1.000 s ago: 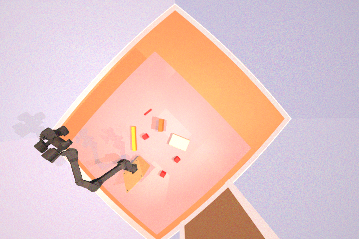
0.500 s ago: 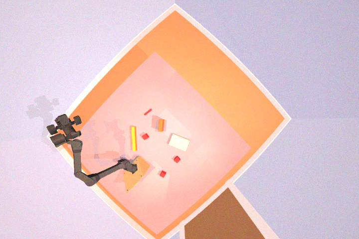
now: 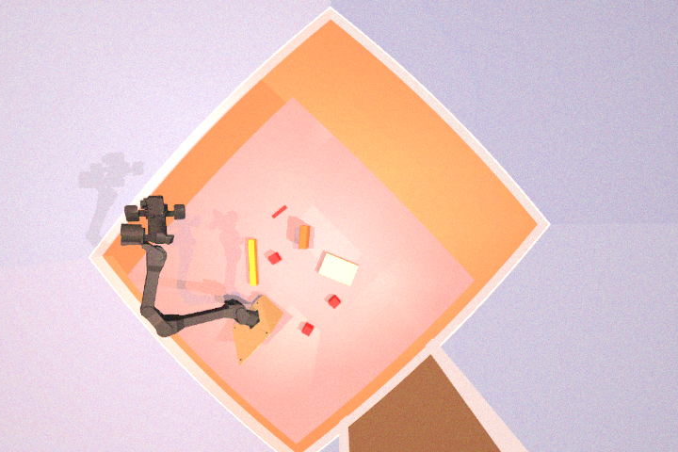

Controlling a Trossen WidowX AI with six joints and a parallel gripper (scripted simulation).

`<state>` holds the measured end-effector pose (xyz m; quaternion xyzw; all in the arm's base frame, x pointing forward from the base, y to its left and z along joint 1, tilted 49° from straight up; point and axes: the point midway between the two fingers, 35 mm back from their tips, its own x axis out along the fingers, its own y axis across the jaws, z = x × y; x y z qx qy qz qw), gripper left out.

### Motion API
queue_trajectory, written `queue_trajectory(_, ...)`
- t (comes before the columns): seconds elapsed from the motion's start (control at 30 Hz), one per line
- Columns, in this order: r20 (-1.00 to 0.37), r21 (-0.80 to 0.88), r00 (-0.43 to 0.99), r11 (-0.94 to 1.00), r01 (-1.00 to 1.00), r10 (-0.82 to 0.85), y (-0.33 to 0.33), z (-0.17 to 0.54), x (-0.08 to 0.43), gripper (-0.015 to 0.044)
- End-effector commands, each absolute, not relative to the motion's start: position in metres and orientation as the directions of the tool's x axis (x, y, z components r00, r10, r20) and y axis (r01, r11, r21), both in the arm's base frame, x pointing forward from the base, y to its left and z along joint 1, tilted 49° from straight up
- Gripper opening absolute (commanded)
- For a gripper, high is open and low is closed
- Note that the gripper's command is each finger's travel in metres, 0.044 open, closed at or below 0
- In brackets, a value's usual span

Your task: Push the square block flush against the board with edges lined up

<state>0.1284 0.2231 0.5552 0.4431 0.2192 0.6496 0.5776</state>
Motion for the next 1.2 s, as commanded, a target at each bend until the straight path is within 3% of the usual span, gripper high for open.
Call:
queue_trajectory(0.0,0.283,0.827,0.131,-0.173,-0.535,0.95,0.227,0.545,0.153,0.0)
queue_trajectory(0.27,0.131,0.916,0.308,0.004,-0.4,0.942,0.231,0.498,0.225,0.0)
queue_trajectory(0.57,-0.123,0.958,0.389,0.211,-0.192,0.913,0.23,0.424,0.299,0.0)
queue_trajectory(0.87,-0.371,0.924,0.377,0.377,0.062,0.849,0.208,0.339,0.355,0.0)
queue_trajectory(1.17,-0.563,0.817,0.27,0.479,0.32,0.781,0.172,0.256,0.386,0.0)
